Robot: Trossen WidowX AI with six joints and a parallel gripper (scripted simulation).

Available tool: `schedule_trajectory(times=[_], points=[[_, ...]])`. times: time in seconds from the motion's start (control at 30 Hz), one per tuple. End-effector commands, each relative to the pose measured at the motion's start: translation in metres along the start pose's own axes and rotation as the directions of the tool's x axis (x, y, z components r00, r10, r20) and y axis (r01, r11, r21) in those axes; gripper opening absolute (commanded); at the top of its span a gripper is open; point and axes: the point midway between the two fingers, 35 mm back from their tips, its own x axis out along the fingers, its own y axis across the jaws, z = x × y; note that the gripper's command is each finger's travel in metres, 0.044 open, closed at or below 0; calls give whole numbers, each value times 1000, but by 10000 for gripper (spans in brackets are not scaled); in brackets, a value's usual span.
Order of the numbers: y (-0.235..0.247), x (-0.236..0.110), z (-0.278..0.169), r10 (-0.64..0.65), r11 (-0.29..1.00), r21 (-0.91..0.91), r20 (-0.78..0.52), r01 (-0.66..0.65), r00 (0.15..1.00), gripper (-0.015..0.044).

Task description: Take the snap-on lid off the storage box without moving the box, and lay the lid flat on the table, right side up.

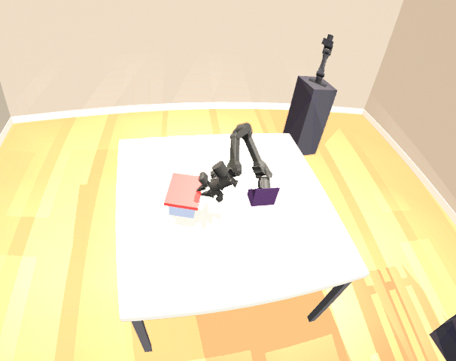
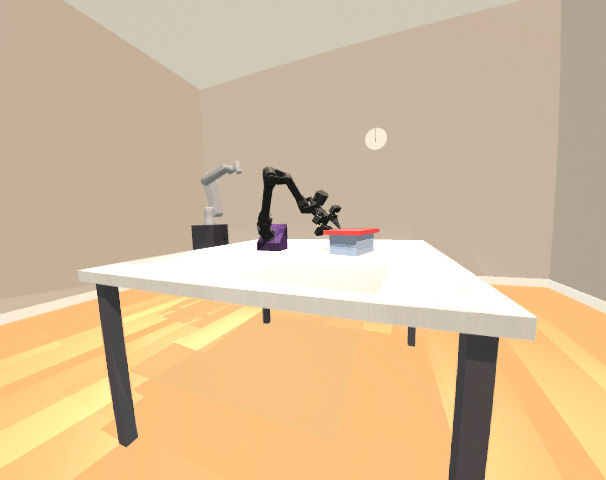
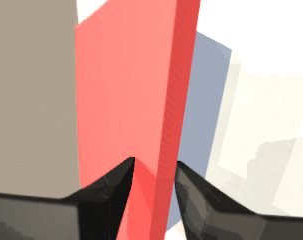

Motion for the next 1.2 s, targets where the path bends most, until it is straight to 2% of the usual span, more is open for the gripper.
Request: schedule_trajectory(times=[0.0,0.1,0.23,1.17], points=[[-1,0,0,0,1000,-5,-4,0,1000,110],[-1,0,0,0,1000,-5,-4,0,1000,90],[-1,0,0,0,1000,-5,-4,0,1000,0],[3,-4,1,0,1000,-1,-1,0,1000,0]])
